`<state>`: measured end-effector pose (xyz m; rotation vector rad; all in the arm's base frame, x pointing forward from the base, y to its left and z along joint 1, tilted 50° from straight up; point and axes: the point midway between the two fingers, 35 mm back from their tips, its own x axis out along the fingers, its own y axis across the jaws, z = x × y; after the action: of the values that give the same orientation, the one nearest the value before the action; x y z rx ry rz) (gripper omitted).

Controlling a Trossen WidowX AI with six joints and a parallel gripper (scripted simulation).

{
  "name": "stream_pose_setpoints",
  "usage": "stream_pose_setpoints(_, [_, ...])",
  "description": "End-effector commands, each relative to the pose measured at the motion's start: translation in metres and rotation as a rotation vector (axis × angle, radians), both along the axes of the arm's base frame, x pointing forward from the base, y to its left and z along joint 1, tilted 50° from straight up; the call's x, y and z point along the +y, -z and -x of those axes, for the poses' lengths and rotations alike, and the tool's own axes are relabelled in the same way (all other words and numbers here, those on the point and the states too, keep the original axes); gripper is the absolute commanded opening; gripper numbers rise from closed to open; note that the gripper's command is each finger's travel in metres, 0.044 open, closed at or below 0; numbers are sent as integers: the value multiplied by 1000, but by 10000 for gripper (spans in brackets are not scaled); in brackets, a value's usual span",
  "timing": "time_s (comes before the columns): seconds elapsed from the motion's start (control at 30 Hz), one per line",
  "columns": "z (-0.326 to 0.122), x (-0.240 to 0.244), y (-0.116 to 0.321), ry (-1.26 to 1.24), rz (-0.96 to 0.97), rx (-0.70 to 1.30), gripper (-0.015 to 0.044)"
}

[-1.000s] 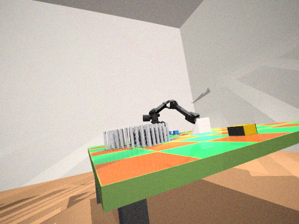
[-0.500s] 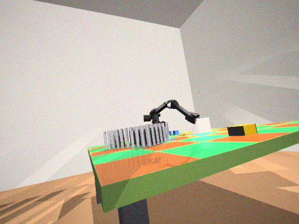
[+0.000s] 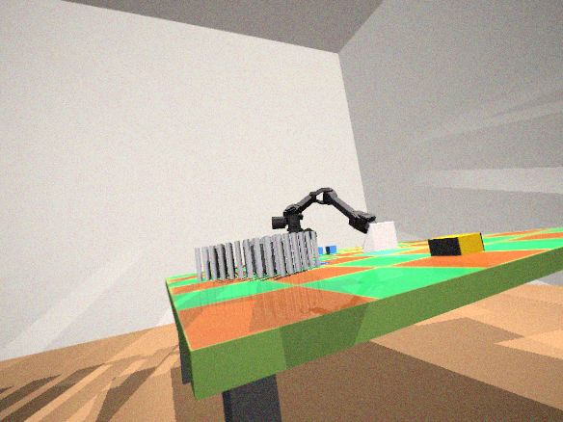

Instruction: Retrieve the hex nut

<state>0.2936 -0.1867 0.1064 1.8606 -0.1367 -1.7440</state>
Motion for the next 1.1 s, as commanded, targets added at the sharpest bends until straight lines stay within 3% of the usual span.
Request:
stream_pose_setpoints(0.0, [3,1,-1,-3,-3,2,0])
stream_pose_setpoints(1.07, [12,5,-11,-2,-2,1,0])
